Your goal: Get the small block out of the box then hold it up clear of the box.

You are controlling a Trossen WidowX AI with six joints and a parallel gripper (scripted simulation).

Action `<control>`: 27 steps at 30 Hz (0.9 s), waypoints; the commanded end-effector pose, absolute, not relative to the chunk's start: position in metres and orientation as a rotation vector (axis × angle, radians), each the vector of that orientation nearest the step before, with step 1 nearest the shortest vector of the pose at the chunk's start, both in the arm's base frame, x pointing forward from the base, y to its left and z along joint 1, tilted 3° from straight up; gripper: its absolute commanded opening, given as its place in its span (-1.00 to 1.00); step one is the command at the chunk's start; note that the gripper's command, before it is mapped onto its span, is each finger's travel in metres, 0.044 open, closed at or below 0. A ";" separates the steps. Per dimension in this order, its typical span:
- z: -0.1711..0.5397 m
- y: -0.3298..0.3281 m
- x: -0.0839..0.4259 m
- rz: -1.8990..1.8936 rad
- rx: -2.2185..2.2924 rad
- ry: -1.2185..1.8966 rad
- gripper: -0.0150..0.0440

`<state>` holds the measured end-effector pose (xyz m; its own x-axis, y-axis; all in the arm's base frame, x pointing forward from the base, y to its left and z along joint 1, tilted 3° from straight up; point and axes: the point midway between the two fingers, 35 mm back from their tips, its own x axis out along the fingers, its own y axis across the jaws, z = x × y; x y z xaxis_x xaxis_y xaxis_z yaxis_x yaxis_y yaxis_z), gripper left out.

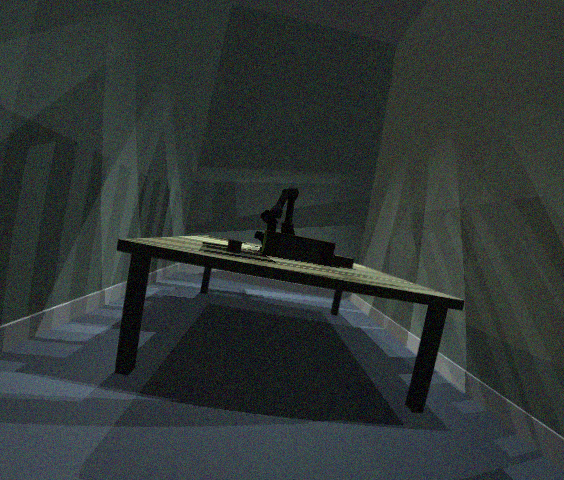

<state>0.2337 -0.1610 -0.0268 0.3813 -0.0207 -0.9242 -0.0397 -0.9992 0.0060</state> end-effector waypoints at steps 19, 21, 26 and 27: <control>0.007 -0.161 0.236 1.746 -2.602 0.042 -0.49; 0.018 -0.161 0.236 1.742 -2.598 0.047 -0.49; 0.032 -0.160 0.235 1.738 -2.593 0.053 -0.49; 0.032 -0.160 0.235 1.738 -2.593 0.053 -0.49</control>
<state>0.2351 -0.1602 0.0257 0.3822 -0.0176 -0.9239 -0.0321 -0.9995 0.0058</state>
